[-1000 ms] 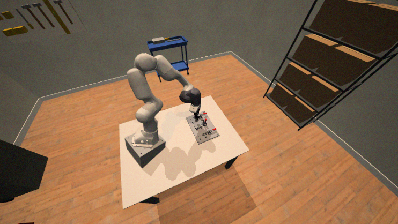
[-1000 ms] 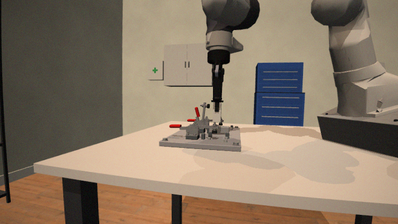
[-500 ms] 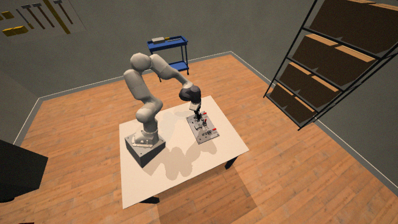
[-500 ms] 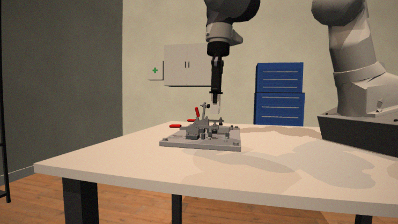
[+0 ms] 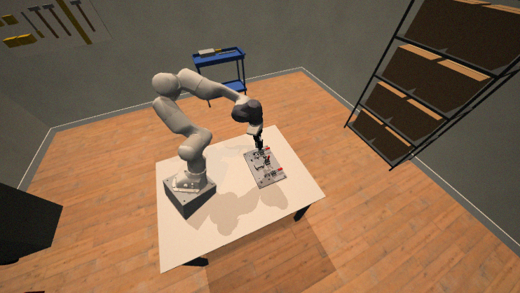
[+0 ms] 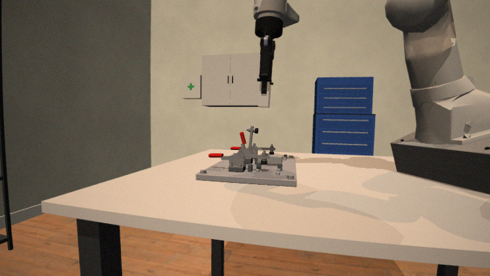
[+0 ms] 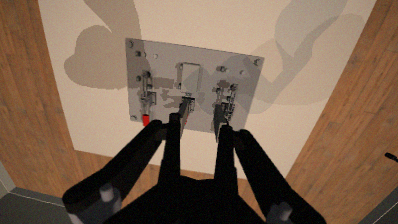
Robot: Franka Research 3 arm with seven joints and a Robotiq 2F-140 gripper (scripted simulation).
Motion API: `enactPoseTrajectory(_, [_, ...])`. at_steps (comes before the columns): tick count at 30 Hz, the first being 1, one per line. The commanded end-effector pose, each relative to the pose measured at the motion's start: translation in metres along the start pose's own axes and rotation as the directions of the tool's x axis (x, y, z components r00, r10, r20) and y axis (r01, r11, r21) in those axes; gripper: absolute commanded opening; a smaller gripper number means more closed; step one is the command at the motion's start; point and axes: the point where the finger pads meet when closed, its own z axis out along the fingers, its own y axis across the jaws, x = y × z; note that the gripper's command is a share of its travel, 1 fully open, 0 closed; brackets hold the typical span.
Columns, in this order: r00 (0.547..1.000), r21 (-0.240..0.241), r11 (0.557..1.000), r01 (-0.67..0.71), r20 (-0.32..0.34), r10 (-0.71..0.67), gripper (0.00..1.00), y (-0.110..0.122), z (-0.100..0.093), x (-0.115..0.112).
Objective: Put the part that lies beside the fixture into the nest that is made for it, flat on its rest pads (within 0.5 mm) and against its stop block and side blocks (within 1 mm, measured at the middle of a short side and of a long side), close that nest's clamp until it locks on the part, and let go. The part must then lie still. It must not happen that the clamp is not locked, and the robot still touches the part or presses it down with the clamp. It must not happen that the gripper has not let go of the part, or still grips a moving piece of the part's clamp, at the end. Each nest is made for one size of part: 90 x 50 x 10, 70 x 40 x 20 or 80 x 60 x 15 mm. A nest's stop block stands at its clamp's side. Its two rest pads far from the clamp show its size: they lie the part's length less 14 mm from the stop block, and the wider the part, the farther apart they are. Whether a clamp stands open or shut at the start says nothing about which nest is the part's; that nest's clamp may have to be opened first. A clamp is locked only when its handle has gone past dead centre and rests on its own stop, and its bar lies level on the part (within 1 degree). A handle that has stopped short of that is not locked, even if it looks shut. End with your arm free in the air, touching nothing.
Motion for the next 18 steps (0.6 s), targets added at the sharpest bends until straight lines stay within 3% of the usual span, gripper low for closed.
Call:
enactPoseTrajectory(1, [0.999, -0.021, 0.999, -0.028, -0.045, 0.027, 0.28, 0.008, -0.002, 0.013])
enactPoseTrajectory(12, [0.999, -0.021, 0.999, -0.028, -0.045, 0.027, 0.28, 0.002, -0.002, 0.003])
enactPoseTrajectory(18, [0.999, -0.021, 0.999, -0.028, -0.045, 0.027, 0.28, -0.011, 0.000, -0.017])
